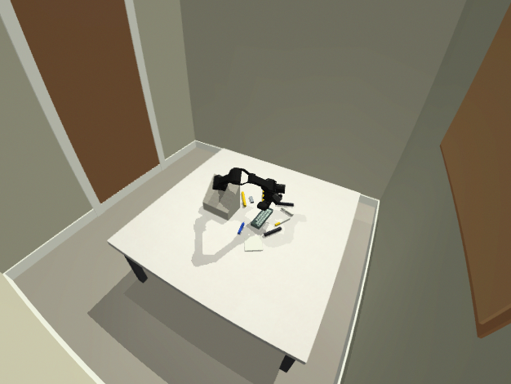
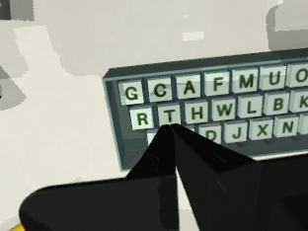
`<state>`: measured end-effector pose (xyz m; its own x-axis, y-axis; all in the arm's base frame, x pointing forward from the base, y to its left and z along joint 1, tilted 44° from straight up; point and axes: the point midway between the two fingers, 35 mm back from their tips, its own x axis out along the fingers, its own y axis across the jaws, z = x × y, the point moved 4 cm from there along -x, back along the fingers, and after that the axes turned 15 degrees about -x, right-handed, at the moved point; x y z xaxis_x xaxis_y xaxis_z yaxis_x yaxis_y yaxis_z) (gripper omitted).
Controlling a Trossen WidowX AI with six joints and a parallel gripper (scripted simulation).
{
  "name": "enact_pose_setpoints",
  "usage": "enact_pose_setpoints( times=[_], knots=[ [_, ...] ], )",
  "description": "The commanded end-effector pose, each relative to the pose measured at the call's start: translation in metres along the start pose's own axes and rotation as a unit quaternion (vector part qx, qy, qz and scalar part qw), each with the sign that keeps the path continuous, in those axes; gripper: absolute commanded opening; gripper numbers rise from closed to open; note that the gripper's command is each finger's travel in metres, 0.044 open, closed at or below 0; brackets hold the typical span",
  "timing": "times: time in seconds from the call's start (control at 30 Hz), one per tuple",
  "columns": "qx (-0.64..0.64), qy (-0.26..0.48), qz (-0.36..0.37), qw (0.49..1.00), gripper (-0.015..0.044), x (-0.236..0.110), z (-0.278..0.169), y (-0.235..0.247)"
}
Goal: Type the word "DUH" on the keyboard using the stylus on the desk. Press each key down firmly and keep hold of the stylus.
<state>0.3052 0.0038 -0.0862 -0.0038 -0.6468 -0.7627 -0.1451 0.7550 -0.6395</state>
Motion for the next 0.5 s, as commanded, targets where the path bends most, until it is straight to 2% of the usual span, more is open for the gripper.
enact_pose_setpoints(
  times=[0.0, 0.27, 0.47],
  knots=[
    [-0.010, 0.016, -0.023, 1.000, 0.0000, 0.008, -0.004, 0.005],
    [-0.010, 0.016, -0.023, 1.000, 0.0000, 0.008, -0.004, 0.003],
    [-0.011, 0.017, -0.024, 1.000, 0.0000, 0.005, -0.019, -0.054]
  ],
)
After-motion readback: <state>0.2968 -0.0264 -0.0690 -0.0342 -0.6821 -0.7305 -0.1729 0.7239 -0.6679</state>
